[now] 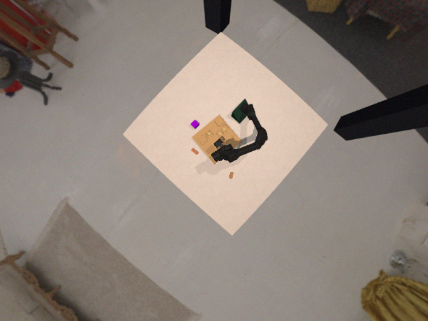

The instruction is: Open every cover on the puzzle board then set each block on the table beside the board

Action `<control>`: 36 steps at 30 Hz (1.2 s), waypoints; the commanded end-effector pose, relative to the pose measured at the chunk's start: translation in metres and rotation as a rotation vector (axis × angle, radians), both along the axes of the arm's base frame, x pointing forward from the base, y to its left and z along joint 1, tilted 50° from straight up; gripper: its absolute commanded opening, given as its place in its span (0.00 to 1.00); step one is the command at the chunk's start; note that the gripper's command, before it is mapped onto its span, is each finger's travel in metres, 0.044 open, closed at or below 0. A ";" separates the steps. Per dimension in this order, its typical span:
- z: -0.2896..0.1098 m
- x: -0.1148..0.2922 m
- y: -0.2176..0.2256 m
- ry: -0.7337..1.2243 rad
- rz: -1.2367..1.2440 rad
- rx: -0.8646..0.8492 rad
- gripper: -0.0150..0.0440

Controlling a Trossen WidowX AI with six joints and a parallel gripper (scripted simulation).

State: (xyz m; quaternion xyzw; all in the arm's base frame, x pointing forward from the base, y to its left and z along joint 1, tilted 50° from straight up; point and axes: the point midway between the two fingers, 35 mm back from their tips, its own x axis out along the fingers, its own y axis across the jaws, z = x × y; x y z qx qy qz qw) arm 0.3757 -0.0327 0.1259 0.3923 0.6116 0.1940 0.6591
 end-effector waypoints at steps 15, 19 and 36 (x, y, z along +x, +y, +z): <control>0.001 0.002 0.001 0.020 -0.018 0.010 0.25; 0.001 0.002 0.001 0.020 -0.018 0.010 0.25; -0.009 0.006 0.012 0.020 -0.018 0.009 0.25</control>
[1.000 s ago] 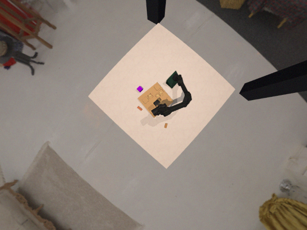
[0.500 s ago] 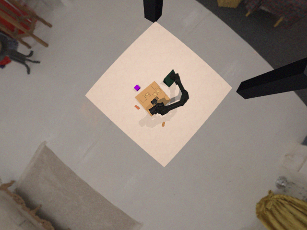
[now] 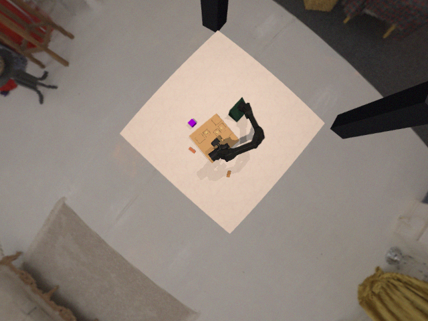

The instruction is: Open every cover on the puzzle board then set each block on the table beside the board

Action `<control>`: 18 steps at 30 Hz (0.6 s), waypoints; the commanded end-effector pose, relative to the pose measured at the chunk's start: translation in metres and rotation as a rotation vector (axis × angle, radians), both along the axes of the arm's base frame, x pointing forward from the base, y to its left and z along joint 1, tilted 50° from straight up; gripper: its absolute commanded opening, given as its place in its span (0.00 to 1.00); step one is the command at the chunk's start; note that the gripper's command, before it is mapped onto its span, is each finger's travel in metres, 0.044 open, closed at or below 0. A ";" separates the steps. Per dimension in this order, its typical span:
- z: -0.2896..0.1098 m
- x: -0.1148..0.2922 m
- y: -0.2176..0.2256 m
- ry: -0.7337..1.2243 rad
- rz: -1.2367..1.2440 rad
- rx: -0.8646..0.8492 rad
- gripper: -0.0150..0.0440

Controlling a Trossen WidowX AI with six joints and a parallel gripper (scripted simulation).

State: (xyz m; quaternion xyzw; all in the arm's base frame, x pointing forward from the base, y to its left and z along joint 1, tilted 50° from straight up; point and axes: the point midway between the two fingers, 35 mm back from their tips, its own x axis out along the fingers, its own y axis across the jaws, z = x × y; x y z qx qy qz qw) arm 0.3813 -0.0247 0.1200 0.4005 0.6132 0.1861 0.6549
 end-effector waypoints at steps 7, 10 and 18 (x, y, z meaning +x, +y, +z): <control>-0.007 0.002 0.009 0.003 -0.001 0.005 0.25; -0.009 0.002 0.011 0.003 -0.001 0.005 0.25; -0.014 0.004 0.017 0.003 -0.001 0.006 0.25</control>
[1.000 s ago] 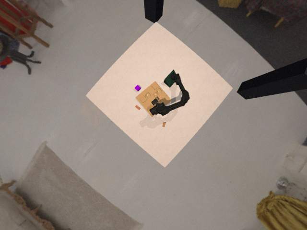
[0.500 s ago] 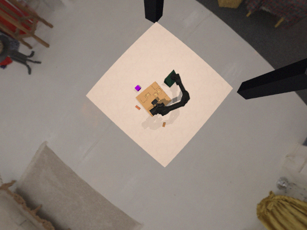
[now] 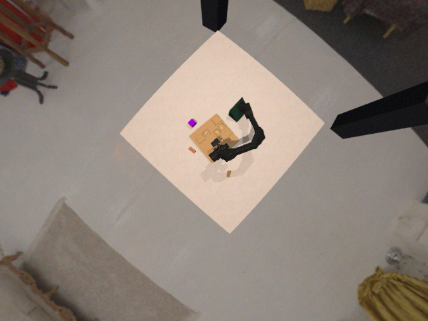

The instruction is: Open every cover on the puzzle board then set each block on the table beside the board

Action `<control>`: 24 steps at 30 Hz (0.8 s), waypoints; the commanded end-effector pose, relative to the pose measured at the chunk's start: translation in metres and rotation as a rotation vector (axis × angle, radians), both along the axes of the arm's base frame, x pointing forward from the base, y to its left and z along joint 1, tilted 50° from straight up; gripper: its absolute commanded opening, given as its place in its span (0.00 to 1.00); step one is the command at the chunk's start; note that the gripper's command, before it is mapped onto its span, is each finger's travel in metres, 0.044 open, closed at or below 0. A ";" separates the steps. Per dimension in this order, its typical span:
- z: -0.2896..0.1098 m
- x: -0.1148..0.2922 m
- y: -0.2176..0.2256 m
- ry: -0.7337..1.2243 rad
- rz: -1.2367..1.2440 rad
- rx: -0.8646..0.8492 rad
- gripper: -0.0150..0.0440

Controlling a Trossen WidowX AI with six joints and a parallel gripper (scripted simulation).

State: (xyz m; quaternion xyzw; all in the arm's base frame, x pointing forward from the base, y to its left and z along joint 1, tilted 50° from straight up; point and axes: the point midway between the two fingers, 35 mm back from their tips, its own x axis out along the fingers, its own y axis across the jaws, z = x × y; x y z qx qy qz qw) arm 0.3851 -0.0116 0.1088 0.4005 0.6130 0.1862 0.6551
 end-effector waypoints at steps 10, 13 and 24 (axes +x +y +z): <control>-0.009 0.002 0.011 0.003 -0.001 0.007 0.25; -0.010 0.002 0.014 0.003 -0.001 0.007 0.25; -0.017 0.003 0.022 0.003 -0.001 0.009 0.25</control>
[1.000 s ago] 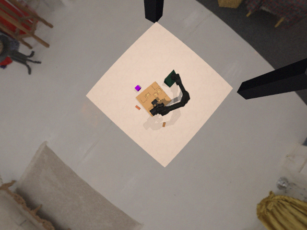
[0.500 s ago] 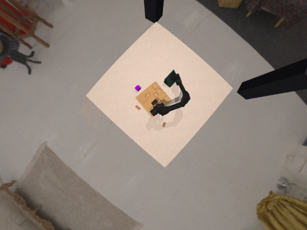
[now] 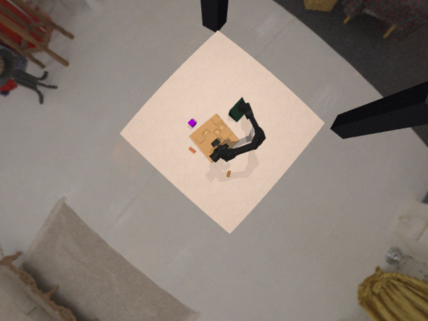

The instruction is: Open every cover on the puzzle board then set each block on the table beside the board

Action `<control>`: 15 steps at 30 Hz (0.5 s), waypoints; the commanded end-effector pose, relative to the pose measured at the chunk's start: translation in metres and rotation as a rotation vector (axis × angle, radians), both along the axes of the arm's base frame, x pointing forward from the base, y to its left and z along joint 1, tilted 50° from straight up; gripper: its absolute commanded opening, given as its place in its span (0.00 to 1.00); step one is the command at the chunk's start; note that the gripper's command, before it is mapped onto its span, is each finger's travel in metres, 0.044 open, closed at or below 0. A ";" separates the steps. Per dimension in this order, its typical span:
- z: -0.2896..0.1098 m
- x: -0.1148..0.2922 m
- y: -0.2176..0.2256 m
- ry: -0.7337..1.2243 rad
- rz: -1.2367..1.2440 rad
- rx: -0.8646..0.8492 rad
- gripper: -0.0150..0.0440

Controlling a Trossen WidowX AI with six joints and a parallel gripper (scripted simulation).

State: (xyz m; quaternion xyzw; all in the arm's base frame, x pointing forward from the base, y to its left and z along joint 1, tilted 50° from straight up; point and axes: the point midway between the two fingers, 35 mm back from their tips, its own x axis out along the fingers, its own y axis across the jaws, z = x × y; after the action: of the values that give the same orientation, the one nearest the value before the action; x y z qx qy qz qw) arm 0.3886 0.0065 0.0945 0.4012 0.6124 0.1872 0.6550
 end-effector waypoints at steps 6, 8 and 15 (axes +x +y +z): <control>-0.005 -0.001 0.004 0.004 -0.001 0.006 0.25; -0.007 -0.002 0.003 0.004 -0.001 0.006 0.25; -0.013 -0.007 -0.001 0.004 -0.001 0.006 0.25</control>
State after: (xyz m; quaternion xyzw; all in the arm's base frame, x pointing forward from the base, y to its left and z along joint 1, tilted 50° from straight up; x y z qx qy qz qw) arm 0.3849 0.0072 0.0858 0.4038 0.6124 0.1872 0.6534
